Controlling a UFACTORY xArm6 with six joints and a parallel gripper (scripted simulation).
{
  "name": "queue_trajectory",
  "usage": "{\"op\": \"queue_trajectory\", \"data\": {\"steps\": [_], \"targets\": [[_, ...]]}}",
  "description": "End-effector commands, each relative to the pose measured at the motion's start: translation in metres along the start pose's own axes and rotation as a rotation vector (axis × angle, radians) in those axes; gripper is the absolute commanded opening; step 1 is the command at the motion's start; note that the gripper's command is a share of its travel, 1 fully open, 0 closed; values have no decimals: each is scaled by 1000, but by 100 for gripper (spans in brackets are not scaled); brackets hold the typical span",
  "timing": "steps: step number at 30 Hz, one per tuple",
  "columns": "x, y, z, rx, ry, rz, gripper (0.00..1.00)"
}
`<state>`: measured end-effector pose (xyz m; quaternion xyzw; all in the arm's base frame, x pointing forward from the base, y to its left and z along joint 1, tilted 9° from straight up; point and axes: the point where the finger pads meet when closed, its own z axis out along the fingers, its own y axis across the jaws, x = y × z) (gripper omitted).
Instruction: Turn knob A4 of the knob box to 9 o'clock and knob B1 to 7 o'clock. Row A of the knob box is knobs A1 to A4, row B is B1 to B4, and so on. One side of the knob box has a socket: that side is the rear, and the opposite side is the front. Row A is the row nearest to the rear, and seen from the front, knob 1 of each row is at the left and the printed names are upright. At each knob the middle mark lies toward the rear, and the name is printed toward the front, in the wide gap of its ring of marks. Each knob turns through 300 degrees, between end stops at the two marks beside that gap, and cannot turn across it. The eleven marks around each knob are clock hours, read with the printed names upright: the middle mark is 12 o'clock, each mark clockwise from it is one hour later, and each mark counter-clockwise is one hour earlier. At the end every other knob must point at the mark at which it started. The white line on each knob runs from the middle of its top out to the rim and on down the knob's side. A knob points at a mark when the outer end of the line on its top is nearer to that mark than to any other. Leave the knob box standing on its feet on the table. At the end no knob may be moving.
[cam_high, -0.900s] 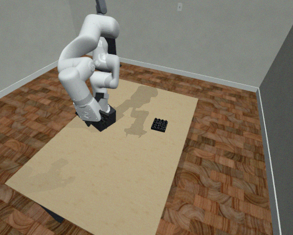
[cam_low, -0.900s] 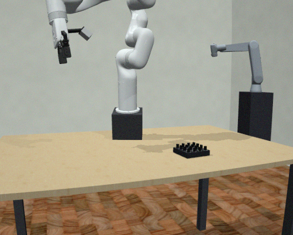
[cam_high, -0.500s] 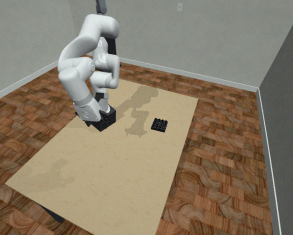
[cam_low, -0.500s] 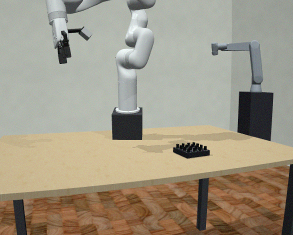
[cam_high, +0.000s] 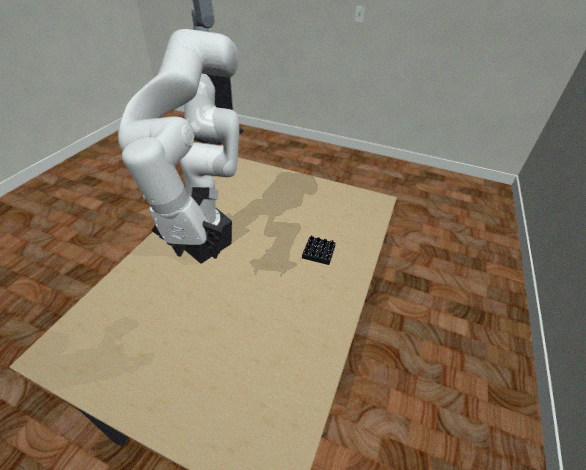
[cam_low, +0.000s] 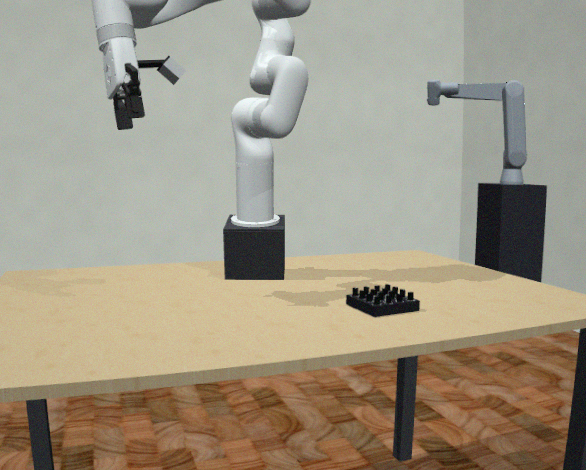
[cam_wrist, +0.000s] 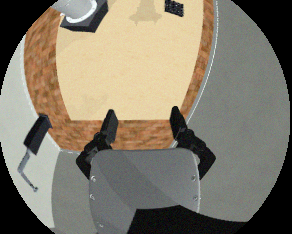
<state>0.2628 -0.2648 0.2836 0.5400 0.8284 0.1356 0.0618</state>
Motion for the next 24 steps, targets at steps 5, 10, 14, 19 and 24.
{"op": "queue_trajectory", "data": {"steps": [5,10,14,19,24], "targets": [[-1,20,28,51,15,-285,100],[0,31,44,77,28,-445,100],[3,43,60,102,42,-607,100],[7,58,81,131,62,-813,100],[11,68,93,147,75,-936,100]]}}
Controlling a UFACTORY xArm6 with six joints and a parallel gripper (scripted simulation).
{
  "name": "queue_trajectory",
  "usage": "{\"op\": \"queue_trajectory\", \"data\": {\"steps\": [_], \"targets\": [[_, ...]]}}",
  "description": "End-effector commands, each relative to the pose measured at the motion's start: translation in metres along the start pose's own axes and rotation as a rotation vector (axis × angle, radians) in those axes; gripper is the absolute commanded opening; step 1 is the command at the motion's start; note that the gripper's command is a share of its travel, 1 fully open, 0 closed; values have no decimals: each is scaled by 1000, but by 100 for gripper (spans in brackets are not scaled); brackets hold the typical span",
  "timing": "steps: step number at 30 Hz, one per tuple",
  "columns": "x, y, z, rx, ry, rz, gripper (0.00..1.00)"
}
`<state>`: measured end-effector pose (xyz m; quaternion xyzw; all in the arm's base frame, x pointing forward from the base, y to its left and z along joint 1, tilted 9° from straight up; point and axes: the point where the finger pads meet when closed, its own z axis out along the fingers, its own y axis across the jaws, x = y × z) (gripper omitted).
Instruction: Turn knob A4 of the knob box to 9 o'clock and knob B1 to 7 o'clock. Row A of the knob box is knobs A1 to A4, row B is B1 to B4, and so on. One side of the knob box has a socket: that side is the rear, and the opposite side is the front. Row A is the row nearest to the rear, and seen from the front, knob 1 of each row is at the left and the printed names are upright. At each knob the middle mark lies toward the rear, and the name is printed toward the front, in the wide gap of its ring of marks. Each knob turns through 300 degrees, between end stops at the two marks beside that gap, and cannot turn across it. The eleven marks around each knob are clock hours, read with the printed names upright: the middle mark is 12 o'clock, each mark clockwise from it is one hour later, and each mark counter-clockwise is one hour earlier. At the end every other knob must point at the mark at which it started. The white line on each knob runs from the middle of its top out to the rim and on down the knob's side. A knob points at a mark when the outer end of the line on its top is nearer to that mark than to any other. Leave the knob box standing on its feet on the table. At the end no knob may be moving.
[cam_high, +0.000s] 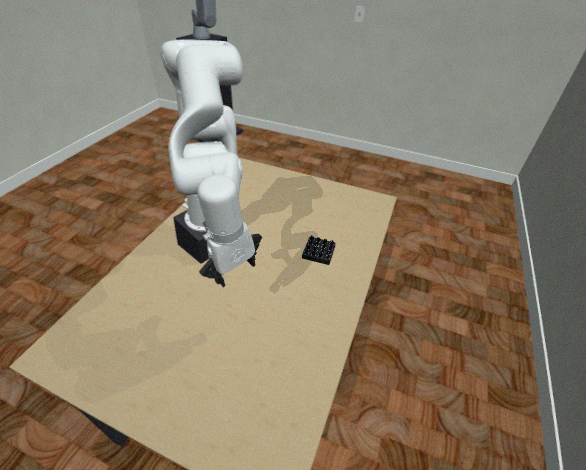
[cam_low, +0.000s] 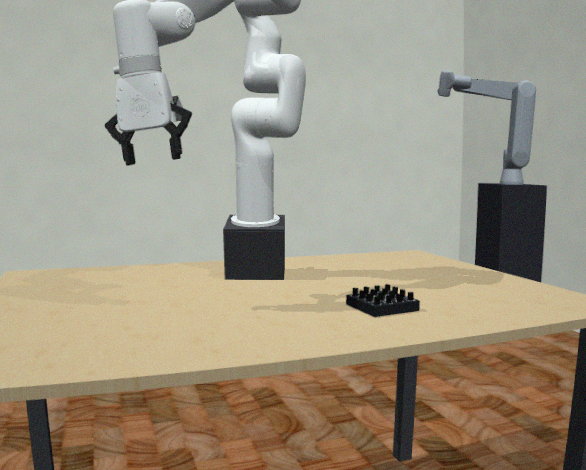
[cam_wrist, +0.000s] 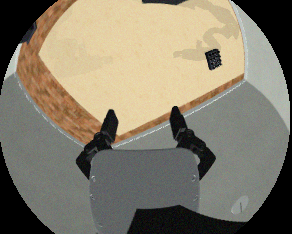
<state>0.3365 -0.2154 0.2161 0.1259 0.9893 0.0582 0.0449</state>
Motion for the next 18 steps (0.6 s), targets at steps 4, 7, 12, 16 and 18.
{"op": "queue_trajectory", "data": {"steps": [4,7,12,16,18], "targets": [[-13,19,18,29,14,-242,100],[-19,30,29,42,26,-369,100],[-26,50,46,61,45,-578,100],[-30,62,56,71,57,-703,100],[-33,74,66,80,68,-819,100]]}}
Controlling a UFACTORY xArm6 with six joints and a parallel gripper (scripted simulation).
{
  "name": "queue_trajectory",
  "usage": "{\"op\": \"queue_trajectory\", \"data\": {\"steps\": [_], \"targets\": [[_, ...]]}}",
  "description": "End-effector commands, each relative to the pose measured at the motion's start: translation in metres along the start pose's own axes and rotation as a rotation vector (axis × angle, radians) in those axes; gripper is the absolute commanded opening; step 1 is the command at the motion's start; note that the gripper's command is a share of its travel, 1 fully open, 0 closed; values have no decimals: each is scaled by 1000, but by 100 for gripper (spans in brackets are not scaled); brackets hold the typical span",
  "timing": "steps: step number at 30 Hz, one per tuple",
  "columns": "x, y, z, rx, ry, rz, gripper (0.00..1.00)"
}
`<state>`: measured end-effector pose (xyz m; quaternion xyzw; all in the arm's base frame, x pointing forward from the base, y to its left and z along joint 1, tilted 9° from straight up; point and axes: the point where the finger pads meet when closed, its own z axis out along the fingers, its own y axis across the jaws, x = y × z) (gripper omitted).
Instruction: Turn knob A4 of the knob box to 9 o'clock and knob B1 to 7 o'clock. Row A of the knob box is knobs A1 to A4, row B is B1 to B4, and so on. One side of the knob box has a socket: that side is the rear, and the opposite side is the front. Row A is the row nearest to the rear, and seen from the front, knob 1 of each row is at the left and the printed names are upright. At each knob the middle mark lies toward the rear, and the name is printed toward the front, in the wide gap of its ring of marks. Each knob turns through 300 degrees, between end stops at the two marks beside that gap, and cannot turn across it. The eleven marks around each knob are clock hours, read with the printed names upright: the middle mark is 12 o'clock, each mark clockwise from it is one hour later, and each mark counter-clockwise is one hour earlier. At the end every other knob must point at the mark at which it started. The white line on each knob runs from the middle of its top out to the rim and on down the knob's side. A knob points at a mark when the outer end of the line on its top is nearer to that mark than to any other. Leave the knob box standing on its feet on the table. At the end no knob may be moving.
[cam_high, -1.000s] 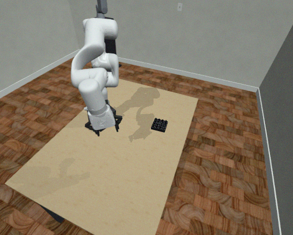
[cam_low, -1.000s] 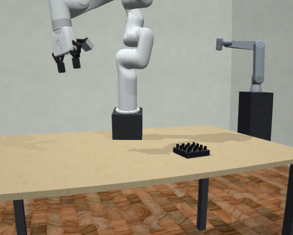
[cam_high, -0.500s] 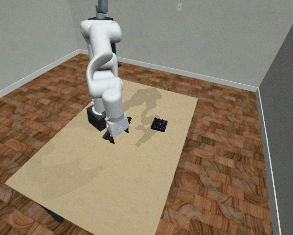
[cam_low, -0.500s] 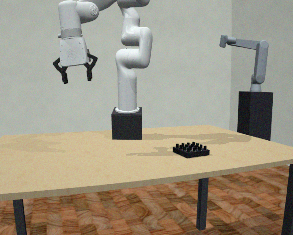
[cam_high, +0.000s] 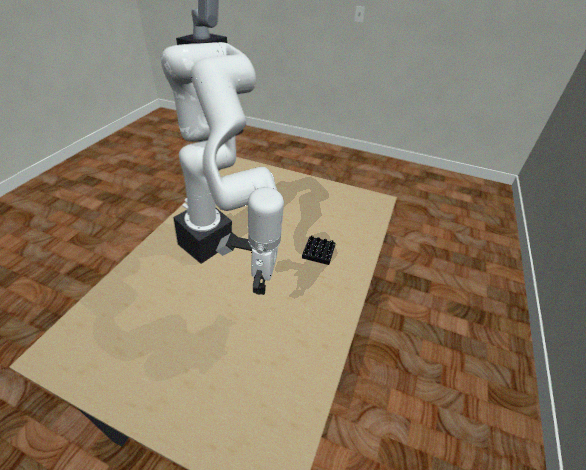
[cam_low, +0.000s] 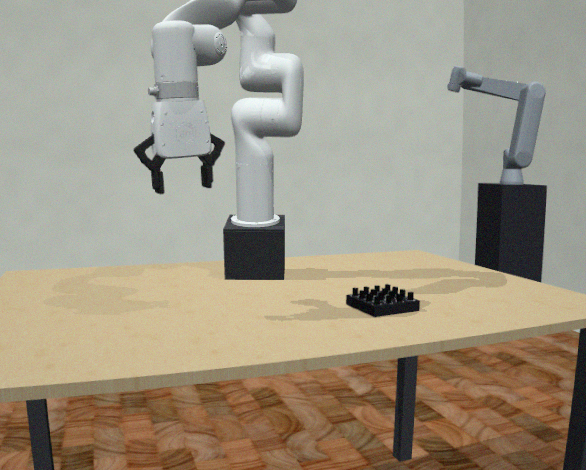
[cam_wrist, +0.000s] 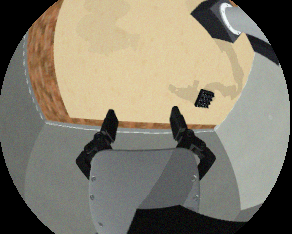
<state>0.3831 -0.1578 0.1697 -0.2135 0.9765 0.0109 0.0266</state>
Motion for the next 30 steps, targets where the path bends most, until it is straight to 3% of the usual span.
{"op": "queue_trajectory", "data": {"steps": [1,14,16,17,30], "targets": [[-15,8,9,17,6,-156,100],[-60,50,45,49,48,-687,100],[-60,50,45,49,48,-687,100],[-69,61,53,55,56,-804,100],[-103,116,86,75,89,-1318,100]]}}
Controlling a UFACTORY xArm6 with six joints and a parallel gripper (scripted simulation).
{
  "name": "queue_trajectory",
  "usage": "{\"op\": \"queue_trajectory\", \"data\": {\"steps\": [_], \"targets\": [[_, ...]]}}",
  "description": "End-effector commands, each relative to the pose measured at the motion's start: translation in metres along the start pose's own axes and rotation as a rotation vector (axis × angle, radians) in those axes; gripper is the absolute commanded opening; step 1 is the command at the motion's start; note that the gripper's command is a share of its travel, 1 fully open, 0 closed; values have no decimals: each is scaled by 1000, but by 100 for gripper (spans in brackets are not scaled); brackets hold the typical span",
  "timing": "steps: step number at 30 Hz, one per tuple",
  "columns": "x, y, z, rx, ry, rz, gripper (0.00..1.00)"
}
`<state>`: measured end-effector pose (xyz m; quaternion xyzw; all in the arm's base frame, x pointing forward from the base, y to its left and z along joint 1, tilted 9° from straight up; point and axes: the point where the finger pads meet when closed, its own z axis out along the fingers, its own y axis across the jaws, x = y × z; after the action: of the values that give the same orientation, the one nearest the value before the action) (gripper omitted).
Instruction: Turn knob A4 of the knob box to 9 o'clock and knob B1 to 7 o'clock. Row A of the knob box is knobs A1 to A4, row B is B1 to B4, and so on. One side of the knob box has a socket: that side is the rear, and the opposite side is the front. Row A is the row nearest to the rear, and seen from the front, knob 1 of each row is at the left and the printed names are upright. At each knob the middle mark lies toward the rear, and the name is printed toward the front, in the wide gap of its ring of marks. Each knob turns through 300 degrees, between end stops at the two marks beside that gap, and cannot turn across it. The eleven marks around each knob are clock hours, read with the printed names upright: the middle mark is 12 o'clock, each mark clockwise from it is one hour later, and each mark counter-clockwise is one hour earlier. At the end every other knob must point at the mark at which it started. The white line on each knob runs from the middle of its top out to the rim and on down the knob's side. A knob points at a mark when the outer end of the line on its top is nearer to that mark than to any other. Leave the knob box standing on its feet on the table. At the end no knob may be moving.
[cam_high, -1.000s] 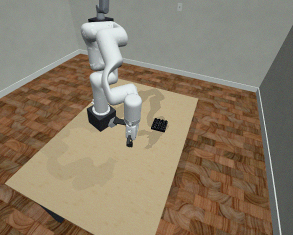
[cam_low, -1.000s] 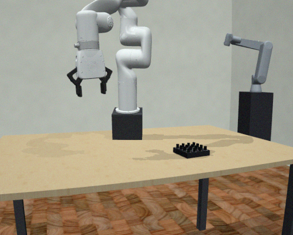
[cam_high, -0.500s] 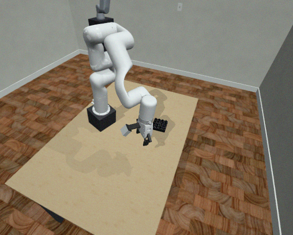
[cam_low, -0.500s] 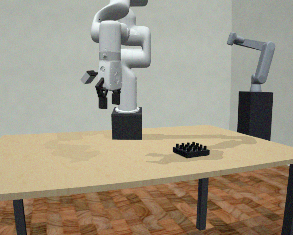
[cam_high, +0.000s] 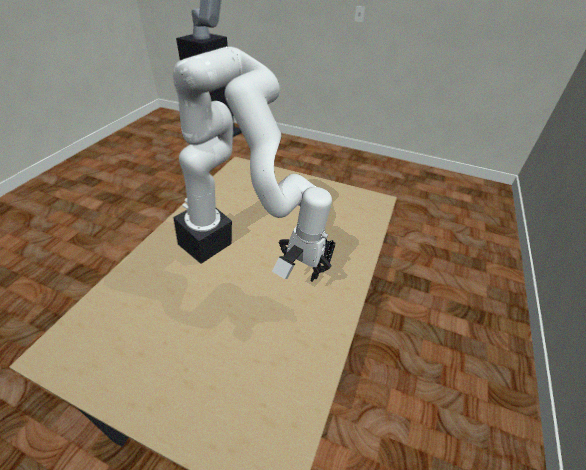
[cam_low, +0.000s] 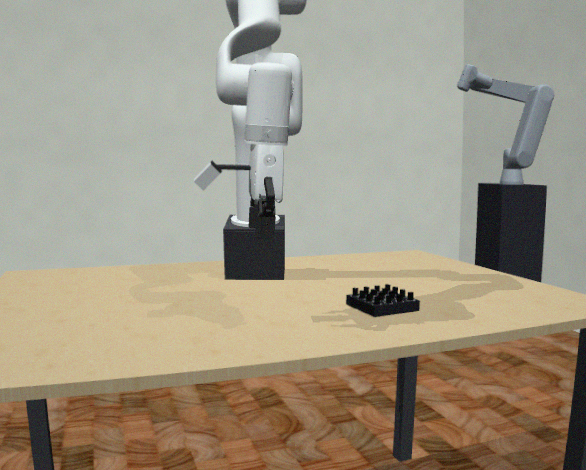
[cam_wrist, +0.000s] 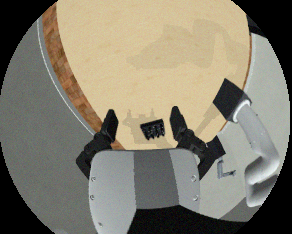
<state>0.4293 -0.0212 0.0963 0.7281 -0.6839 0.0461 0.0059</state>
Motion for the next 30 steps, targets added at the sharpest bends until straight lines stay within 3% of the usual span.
{"op": "queue_trajectory", "data": {"steps": [1,3,4,18,20,21,30], "targets": [[-20,-4,7,13,5,-156,100],[-20,-4,7,13,5,-156,100],[-36,-5,12,19,10,-273,100],[-115,1,38,45,33,-831,100],[-115,1,38,45,33,-831,100],[-131,5,43,51,36,-948,100],[-180,20,58,71,46,-1296,100]]}}
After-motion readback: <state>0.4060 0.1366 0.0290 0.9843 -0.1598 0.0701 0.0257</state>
